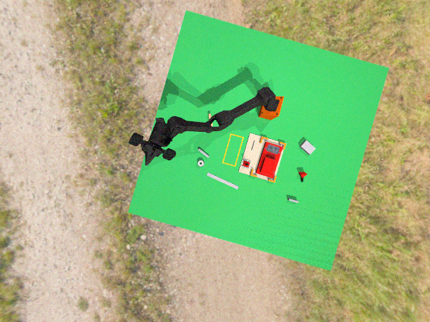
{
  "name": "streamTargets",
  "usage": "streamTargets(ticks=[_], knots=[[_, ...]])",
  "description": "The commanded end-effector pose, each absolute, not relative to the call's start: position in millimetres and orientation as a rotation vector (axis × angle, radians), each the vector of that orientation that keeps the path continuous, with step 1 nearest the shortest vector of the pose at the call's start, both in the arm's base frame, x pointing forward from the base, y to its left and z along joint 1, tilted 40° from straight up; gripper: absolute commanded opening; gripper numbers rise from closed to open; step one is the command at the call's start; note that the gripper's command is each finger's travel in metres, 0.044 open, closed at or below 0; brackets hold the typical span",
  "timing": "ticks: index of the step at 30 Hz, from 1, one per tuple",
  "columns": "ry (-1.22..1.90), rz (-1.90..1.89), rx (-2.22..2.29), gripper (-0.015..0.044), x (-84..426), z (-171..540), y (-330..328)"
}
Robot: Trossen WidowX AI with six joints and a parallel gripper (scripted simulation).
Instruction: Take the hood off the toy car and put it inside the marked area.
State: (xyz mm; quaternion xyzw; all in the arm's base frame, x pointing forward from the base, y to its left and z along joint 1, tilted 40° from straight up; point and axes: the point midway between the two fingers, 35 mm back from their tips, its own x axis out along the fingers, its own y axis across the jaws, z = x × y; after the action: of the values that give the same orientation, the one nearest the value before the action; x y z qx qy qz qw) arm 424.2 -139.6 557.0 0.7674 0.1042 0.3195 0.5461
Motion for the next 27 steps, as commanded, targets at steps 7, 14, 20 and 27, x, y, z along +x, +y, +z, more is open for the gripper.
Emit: streamTargets(ticks=[7,14,20,27], knots=[[0.172,0.787,1.857,0.0184,403,579,-141],[0.027,0.84,1.72,0.0368,343,624,-139],[-0.092,0.872,1.585,0.044,292,654,-131],[-0.193,0.921,1.489,0.044,235,684,-106]])
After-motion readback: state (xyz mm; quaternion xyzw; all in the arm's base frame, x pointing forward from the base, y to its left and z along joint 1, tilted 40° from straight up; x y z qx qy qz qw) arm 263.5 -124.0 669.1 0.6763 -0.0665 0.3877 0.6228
